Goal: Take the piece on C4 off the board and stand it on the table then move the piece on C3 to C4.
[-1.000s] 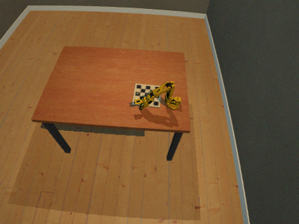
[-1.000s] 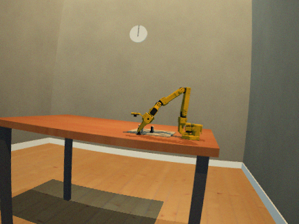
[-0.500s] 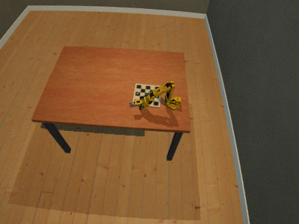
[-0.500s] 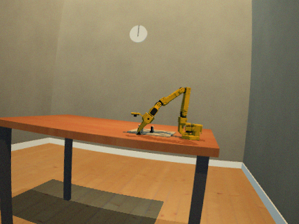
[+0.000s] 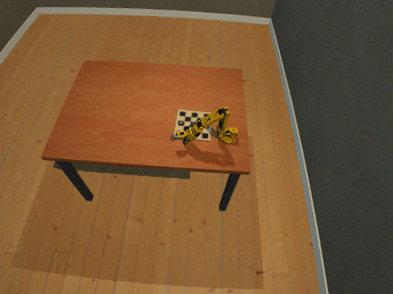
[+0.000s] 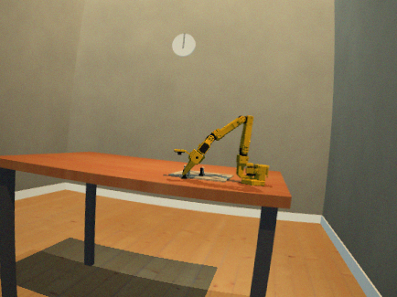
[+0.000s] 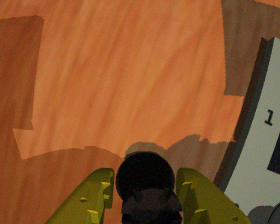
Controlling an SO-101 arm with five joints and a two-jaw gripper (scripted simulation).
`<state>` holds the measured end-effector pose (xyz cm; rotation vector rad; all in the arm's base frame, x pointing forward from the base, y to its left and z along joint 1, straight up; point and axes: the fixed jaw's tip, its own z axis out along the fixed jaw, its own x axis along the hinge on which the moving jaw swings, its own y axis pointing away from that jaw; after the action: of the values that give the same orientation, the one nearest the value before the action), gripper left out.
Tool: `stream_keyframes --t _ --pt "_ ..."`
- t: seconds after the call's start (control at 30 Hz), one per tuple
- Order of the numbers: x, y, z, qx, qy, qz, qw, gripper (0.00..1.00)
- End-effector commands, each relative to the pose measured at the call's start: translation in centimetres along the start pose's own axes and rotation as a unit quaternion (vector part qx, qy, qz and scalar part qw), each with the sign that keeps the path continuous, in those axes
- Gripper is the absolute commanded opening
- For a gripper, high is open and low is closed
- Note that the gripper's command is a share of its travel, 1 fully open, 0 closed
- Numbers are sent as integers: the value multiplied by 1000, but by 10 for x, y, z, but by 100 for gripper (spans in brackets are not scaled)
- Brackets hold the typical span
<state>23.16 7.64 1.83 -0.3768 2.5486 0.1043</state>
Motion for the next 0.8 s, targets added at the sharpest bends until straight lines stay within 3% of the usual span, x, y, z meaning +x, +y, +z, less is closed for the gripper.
stream_keyframes --t 0.0,0.77 --pt "3 2 -1 -3 10 2 1000 12" --pt "-12 2 -26 -3 10 2 1000 12"
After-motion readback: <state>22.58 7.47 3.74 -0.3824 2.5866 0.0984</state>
